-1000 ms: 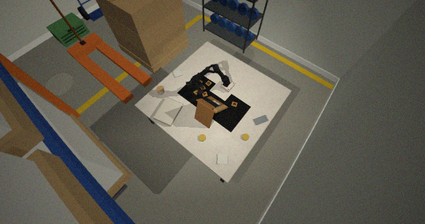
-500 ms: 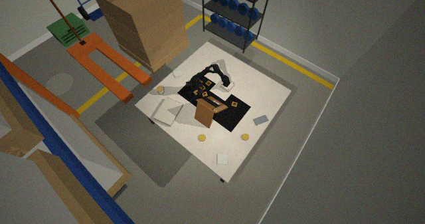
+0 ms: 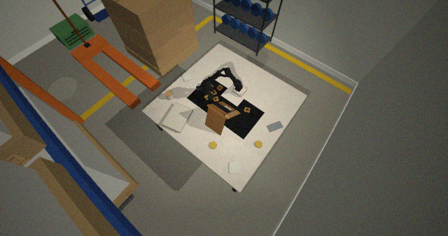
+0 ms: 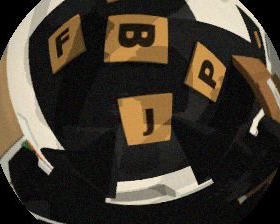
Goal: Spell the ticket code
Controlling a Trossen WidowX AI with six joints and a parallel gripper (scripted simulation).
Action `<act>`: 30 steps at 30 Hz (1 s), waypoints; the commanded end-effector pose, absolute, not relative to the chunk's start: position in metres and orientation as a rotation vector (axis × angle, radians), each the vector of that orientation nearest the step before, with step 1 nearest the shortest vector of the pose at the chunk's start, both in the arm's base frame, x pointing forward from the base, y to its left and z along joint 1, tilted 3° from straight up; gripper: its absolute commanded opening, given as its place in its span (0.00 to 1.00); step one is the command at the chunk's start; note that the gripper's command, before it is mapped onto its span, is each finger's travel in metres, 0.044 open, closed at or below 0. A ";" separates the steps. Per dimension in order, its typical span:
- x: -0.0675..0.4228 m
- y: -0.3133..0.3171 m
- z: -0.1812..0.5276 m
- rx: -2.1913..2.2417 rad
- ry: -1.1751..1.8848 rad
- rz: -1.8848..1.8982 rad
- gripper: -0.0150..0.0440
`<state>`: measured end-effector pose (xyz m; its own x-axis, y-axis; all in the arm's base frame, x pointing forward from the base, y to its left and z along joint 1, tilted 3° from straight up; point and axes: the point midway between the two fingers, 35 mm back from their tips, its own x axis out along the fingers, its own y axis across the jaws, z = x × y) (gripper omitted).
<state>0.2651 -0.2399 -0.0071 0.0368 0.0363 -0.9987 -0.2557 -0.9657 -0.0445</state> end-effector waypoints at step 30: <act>0.263 -0.238 0.012 -2.098 0.235 2.031 0.25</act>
<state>0.2633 -0.2371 0.0088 0.0368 0.0363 -0.9987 -0.2557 -0.9657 -0.0445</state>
